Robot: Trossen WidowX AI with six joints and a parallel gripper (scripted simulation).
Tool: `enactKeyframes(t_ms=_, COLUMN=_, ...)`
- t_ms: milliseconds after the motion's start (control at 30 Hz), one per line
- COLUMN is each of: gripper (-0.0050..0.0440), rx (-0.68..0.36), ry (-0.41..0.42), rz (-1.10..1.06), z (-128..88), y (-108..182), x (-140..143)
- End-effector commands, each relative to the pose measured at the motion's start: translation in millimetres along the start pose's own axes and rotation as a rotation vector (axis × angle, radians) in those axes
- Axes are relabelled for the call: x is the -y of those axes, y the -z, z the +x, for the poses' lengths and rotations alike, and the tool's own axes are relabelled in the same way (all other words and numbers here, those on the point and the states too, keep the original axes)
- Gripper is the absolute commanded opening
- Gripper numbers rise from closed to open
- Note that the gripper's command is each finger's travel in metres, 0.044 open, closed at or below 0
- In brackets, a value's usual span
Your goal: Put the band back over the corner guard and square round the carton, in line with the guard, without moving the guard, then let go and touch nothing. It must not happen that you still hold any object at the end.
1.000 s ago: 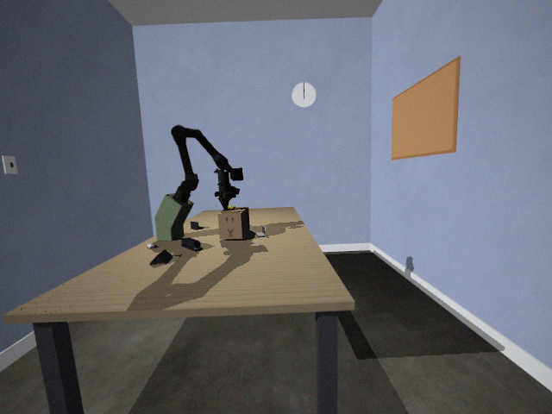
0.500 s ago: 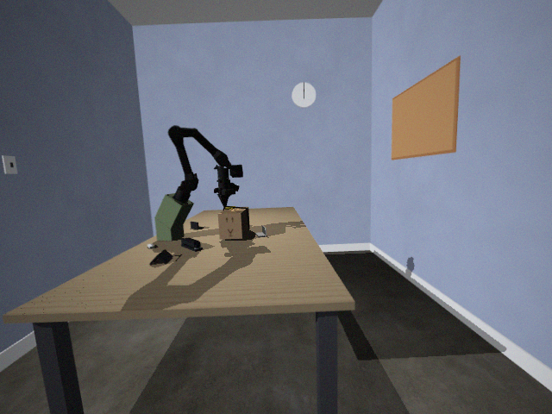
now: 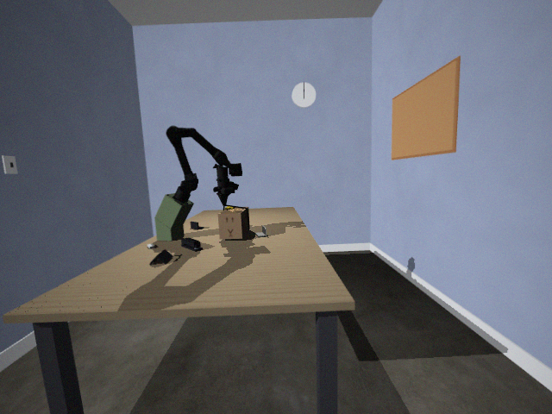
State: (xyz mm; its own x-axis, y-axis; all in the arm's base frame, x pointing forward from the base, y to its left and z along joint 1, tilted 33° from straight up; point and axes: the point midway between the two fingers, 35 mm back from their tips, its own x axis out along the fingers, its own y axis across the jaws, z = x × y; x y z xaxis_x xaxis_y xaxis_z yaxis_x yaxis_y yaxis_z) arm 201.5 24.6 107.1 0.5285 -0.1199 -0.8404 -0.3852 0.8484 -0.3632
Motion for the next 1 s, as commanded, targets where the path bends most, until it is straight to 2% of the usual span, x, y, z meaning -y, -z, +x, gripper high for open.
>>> enactKeyframes(t_ms=0, gripper=0.0, rx=-0.003, ry=0.013, rz=0.002, z=-1.6, y=15.1, x=-6.5)
enactKeyframes(t_ms=133, gripper=0.0, rx=-0.003, ry=0.014, rz=0.001, z=-0.9, y=28.1, x=-14.2)
enactKeyframes(t_ms=767, gripper=0.0, rx=-0.003, ry=0.014, rz=0.001, z=-0.6, y=30.8, x=-15.4)
enactKeyframes(t_ms=967, gripper=0.0, rx=-0.003, ry=0.014, rz=0.001, z=1.4, y=40.1, x=-15.6)
